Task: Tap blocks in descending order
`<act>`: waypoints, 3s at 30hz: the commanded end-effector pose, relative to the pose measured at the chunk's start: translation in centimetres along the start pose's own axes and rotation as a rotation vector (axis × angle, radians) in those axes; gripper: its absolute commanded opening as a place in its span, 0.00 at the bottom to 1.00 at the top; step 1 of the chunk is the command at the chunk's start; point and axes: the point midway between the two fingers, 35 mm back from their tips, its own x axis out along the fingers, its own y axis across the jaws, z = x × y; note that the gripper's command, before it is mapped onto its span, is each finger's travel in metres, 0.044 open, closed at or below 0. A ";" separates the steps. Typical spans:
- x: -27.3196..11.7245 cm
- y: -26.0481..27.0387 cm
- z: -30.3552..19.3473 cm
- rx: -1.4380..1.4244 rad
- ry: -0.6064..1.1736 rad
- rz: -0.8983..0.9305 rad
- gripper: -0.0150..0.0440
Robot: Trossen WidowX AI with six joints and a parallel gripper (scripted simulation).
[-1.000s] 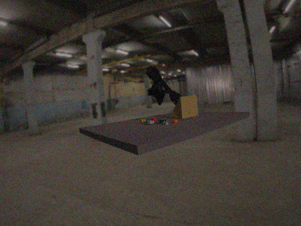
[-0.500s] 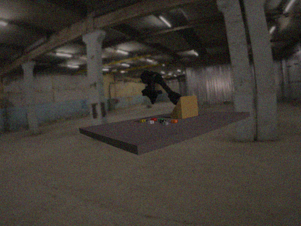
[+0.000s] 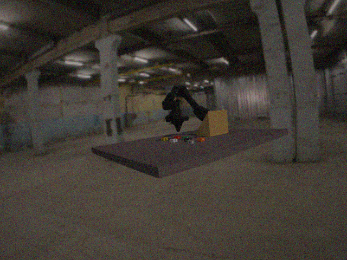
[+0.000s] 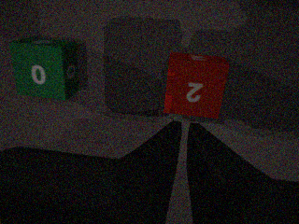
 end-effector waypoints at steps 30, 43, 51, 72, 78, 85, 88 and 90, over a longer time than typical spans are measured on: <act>0.5 -0.1 0.1 0.002 -0.013 -0.003 0.29; -7.8 0.0 -0.1 0.000 -0.011 -0.001 0.29; -7.8 7.9 0.1 0.000 -0.012 0.002 0.29; 1.4 8.2 0.2 0.001 -0.013 0.000 0.29; 2.3 8.2 0.2 0.001 -0.013 -0.001 0.29; 3.3 8.1 0.2 0.001 -0.012 -0.002 0.29; 3.4 8.1 0.2 0.001 -0.012 -0.002 0.29; 3.4 8.1 0.2 0.001 -0.012 -0.002 0.29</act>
